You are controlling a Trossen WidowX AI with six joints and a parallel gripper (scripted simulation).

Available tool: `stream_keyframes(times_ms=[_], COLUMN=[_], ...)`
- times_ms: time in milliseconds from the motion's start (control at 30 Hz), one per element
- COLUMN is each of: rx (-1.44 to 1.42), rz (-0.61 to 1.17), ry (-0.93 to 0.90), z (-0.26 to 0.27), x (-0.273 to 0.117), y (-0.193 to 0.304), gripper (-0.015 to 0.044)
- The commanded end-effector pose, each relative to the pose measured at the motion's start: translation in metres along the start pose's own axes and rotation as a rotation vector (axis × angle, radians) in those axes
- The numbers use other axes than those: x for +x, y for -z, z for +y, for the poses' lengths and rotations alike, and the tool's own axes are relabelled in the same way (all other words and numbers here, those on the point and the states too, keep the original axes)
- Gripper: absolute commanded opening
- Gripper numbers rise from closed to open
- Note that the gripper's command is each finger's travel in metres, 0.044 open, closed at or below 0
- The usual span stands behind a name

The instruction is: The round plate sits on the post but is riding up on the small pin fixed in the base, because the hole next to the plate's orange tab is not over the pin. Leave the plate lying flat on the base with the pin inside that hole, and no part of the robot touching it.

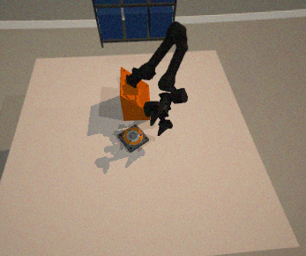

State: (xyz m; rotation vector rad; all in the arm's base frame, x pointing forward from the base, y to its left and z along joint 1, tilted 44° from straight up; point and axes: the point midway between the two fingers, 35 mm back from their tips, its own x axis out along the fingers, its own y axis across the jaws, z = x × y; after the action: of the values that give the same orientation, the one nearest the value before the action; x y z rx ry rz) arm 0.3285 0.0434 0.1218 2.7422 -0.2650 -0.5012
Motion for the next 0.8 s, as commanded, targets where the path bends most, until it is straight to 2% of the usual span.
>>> stream_keyframes(times_ms=[0,233,300,467,600,767], rx=[-0.019,-0.695,-0.761,-1.194,-1.378,-1.665], rz=[-0.005,-0.165,-0.175,-0.186,-0.145,0.051], ry=[0.005,0.254,0.289,0.581,0.743,1.061], z=[-0.001,-0.020,-0.021,-0.031,-0.033,-0.035], x=[0.001,0.035,0.038,0.053,0.058,0.062], y=[-0.001,-0.035,-0.039,-0.071,-0.086,-0.115], gripper=[0.0374,0.0190,0.0137,0.0006,0.0000,0.0000])
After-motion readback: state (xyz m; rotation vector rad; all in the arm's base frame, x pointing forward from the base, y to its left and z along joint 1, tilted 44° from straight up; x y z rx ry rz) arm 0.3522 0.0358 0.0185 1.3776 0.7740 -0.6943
